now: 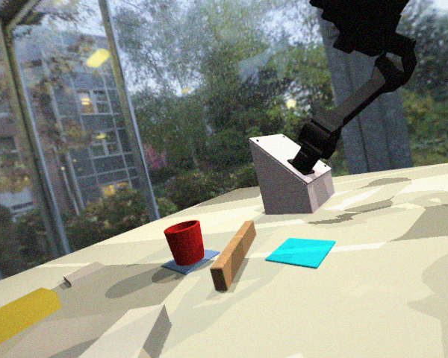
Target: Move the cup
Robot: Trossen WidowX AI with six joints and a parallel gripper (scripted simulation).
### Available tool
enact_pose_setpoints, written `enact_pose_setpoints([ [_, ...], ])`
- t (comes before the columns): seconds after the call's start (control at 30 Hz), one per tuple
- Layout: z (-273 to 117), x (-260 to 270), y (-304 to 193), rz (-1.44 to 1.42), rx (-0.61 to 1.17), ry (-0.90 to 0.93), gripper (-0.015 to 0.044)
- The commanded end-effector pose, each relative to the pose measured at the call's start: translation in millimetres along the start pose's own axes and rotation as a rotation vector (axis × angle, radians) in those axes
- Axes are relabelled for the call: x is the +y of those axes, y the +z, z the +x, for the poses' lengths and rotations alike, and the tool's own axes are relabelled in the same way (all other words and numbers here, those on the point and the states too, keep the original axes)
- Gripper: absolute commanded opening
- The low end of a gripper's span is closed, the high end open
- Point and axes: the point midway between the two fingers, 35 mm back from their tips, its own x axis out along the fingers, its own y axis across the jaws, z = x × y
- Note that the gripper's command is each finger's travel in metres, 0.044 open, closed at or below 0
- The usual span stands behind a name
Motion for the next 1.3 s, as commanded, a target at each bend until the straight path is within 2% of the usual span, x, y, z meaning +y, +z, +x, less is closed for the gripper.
enact_pose_setpoints([
  [0.0,2,0,-2,-0.009,0.011,0.001,0.0374],
  [0.13,30,-6,-49,-0.176,0.23,0.046,0.0269],
  [0.3,54,-18,-125,-0.372,0.539,0.184,0.0148],
  [0.53,60,-33,-222,-0.507,0.871,0.487,0.0148],
  [0.77,37,-44,-308,-0.484,1.066,0.864,0.0148],
  [0.93,11,-48,-358,-0.374,1.099,1.132,0.0148],
  [1.07,-12,-43,-385,-0.242,1.052,1.322,0.0148],
  [1.27,-19,-41,-392,-0.19,1.024,1.377,0.0148],
])
